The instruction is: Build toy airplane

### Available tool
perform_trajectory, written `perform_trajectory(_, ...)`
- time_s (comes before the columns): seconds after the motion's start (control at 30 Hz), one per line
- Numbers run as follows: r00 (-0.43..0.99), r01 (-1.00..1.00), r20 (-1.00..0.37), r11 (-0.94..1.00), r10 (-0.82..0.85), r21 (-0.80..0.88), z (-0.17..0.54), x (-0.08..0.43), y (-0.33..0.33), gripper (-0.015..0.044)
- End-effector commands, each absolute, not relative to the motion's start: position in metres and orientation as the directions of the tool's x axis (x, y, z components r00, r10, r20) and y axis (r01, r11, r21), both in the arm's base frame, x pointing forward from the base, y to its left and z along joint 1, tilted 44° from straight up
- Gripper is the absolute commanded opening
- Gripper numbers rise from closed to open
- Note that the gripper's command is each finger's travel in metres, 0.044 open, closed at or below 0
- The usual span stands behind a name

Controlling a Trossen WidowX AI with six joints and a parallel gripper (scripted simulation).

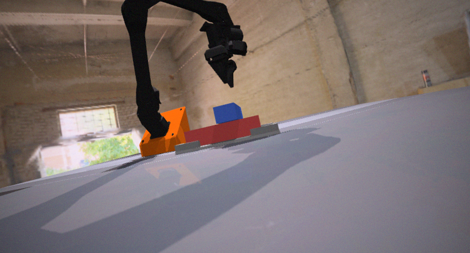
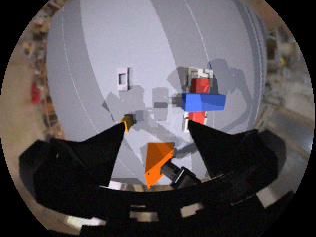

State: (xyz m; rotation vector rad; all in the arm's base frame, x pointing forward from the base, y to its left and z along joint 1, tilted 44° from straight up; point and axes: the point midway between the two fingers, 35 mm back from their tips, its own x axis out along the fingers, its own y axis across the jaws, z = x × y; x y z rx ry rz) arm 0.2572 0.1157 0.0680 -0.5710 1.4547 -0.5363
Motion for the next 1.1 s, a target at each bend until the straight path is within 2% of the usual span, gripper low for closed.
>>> perform_trajectory(0.0, 0.025, -0.019, -0.745, 0.745, -0.666, -0.667, 0.023, 0.225, 0.151, 0.044)
perform_trajectory(0.17, 0.013, -0.019, -0.73, 0.73, -0.683, -0.683, -0.016, 0.188, 0.178, 0.044)
perform_trajectory(0.3, 0.013, -0.019, -0.73, 0.73, -0.683, -0.683, -0.018, 0.188, 0.176, 0.044)
perform_trajectory(0.47, 0.014, -0.018, -0.73, 0.73, -0.683, -0.684, -0.056, 0.189, 0.14, 0.044)
perform_trajectory(1.07, 0.014, -0.018, -0.73, 0.729, -0.684, -0.684, -0.075, 0.19, 0.123, 0.044)
